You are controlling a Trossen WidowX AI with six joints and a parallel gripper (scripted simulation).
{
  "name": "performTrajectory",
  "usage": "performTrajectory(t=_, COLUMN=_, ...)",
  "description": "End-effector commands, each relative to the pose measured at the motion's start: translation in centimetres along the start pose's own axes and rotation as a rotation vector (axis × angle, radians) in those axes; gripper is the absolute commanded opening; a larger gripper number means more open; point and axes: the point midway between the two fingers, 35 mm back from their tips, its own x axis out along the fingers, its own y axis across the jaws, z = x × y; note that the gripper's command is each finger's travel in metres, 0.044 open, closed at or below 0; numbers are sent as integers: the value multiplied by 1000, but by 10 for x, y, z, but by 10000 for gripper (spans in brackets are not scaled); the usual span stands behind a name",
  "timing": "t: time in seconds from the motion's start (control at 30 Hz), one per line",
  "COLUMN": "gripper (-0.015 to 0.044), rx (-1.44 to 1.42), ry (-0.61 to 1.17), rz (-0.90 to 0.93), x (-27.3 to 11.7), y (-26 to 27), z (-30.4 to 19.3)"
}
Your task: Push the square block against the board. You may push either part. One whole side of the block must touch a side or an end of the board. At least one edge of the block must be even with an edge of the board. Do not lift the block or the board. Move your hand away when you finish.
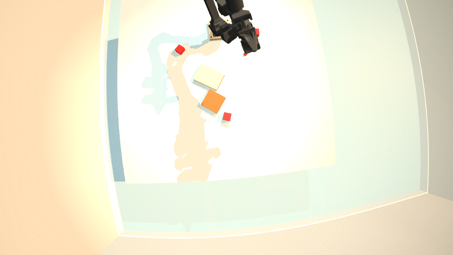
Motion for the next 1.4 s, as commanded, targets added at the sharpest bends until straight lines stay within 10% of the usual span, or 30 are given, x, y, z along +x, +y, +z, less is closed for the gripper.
performTrajectory(t=0.0, gripper=0, rx=-81, ry=-18, rz=-75, x=11, y=-24, z=8)
performTrajectory(t=1.37, gripper=0, rx=-841, ry=-18, rz=-1140, x=-7, y=-272, z=198)
